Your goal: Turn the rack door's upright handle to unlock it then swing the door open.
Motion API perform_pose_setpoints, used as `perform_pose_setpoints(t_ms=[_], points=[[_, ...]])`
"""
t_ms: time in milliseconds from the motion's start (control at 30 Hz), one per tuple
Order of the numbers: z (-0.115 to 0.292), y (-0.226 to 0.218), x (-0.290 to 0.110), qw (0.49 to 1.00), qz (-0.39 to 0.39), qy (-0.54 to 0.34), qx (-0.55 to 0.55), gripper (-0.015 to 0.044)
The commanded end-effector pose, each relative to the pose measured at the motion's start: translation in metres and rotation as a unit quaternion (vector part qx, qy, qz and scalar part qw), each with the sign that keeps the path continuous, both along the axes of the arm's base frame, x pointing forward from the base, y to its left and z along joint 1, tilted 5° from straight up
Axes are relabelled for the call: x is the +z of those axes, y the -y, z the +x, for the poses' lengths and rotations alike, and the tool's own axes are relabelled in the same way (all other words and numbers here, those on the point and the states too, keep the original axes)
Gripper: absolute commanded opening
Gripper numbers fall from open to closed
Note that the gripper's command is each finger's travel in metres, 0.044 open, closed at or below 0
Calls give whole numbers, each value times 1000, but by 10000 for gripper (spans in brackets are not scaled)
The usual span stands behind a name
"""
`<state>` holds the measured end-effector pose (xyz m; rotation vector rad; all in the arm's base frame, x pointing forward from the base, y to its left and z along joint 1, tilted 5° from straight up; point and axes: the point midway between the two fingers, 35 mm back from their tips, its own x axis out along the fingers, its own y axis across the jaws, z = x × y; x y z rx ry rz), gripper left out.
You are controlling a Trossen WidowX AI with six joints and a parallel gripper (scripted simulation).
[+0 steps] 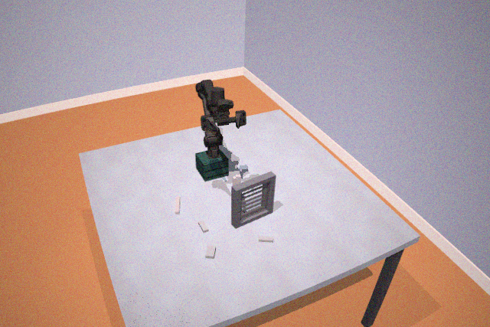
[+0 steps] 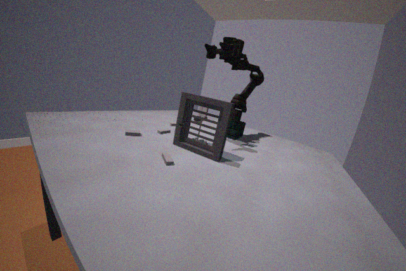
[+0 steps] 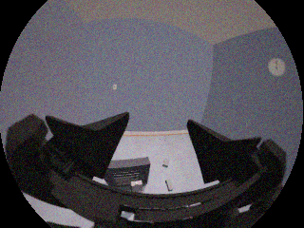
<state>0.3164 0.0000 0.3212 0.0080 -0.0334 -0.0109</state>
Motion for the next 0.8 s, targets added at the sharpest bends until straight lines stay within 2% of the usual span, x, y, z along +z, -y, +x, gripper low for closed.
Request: perform_pose_setpoints(t_ms=[0,133,767], points=[[1,0,0,1000,0,-2,0,374],[12,-2,-10,999,-6,-45,2,283],[53,-13,-73,955,-44,-292,26,283]])
